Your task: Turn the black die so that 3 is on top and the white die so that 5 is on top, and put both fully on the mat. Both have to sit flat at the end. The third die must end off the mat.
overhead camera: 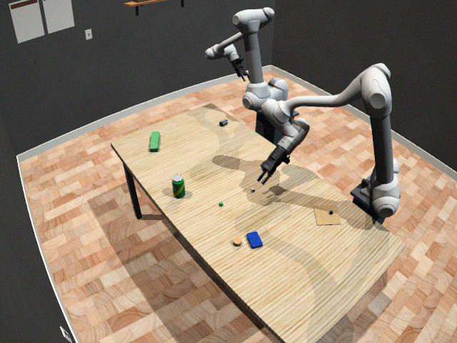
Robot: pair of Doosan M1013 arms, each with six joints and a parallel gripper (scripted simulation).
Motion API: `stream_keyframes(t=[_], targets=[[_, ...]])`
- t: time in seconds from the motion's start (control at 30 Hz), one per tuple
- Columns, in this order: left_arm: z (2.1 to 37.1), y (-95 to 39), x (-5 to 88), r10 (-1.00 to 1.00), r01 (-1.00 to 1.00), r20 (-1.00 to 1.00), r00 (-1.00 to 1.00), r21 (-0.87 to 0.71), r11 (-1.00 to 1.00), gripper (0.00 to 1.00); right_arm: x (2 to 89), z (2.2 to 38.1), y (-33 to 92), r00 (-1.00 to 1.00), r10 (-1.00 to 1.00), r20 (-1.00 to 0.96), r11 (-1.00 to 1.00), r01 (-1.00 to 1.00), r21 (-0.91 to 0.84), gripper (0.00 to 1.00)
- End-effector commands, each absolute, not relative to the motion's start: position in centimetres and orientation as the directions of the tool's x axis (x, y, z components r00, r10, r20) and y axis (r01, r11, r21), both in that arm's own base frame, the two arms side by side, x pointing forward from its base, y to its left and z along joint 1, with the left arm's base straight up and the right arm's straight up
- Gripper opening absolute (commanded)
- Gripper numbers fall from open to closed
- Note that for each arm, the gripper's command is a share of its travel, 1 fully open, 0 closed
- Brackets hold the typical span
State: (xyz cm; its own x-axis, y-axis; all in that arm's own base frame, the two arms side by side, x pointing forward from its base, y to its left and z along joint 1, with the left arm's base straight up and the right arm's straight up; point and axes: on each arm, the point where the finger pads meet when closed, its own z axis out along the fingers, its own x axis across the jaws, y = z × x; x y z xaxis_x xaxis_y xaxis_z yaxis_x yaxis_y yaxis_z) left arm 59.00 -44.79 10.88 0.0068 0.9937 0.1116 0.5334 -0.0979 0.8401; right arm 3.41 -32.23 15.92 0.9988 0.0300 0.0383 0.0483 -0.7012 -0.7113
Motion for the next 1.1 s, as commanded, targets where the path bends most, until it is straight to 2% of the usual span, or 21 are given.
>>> stream_keyframes(t=[0.0, 0.13, 0.33, 0.57, 0.67, 0.8, 1.07], targets=[[11.0, -42.8, 61.1, 0.978, 0.604, 0.192, -0.084, 0.790, -0.103, 0.64, 3.2, 15.9, -32.3, 0.999, 0.033, 0.038, -0.706, 0.050, -0.706, 1.00], [11.0, -42.0, 61.5, 0.969, 0.644, 0.222, -0.109, 0.758, -0.101, 0.64, 3.2, 15.9, -32.3, 0.999, 0.033, 0.038, -0.706, 0.050, -0.706, 1.00], [10.5, -40.5, 61.9, 0.942, 0.806, 0.306, -0.137, 0.588, -0.074, 0.64, 3.2, 15.9, -32.3, 0.999, 0.033, 0.038, -0.706, 0.050, -0.706, 1.00], [10.4, -41.5, 61.3, 0.948, 0.921, 0.309, -0.078, 0.386, -0.050, 0.64, 3.2, 15.9, -32.3, 0.999, 0.033, 0.038, -0.706, 0.050, -0.706, 1.00], [10.4, -41.7, 61.2, 0.950, 0.931, 0.304, -0.068, 0.363, -0.049, 0.64, 3.2, 15.9, -32.3, 0.999, 0.033, 0.038, -0.706, 0.050, -0.706, 1.00], [11.2, -44.1, 60.7, 0.972, 0.978, 0.233, 0.015, 0.200, -0.062, 0.64, 3.2, 15.9, -32.3, 0.999, 0.033, 0.038, -0.706, 0.050, -0.706, 1.00], [13.5, -48.4, 60.6, 0.989, 0.990, 0.056, 0.134, 0.030, -0.136, 0.64, 3.2, 15.9, -32.3, 0.999, 0.033, 0.038, -0.706, 0.050, -0.706, 1.00]])
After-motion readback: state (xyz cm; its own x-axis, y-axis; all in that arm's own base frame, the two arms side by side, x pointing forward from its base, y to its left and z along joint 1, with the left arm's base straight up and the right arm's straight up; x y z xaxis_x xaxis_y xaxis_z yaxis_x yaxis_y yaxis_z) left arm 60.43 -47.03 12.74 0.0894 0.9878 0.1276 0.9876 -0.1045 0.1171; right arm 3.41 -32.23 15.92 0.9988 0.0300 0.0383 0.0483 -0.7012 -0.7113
